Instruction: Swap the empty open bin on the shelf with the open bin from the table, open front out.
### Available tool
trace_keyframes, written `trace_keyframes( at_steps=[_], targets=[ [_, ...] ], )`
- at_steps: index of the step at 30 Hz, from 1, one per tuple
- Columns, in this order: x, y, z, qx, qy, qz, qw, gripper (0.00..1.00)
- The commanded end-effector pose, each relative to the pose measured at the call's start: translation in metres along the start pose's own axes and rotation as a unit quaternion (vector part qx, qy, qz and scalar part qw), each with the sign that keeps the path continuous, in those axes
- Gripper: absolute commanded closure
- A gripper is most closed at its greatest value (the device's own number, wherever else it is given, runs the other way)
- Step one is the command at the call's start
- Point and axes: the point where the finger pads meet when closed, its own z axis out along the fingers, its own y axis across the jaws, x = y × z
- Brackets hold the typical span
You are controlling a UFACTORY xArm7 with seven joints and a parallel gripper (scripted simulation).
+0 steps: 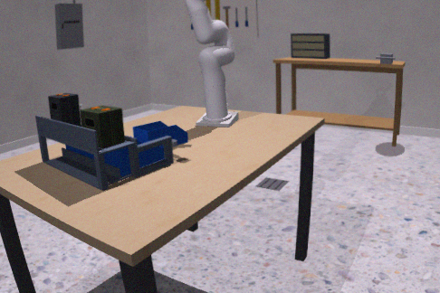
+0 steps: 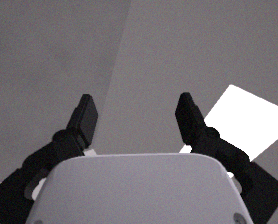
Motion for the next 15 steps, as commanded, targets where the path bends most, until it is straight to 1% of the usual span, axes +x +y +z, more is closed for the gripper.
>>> trace_keyframes(
  at_steps=[1,12,14,15],
  targets=[
    [-0.001,-0.012,0.007,0.011,-0.004,-0.011,1.0,0.0],
    [-0.001,-0.012,0.007,0.011,-0.004,-0.011,1.0,0.0],
    [-0.003,-0.041,0.024,0.04,-0.011,-0.039,0.998,0.0],
    [-0.003,-0.041,0.024,0.04,-0.011,-0.039,0.998,0.0]
  ],
)
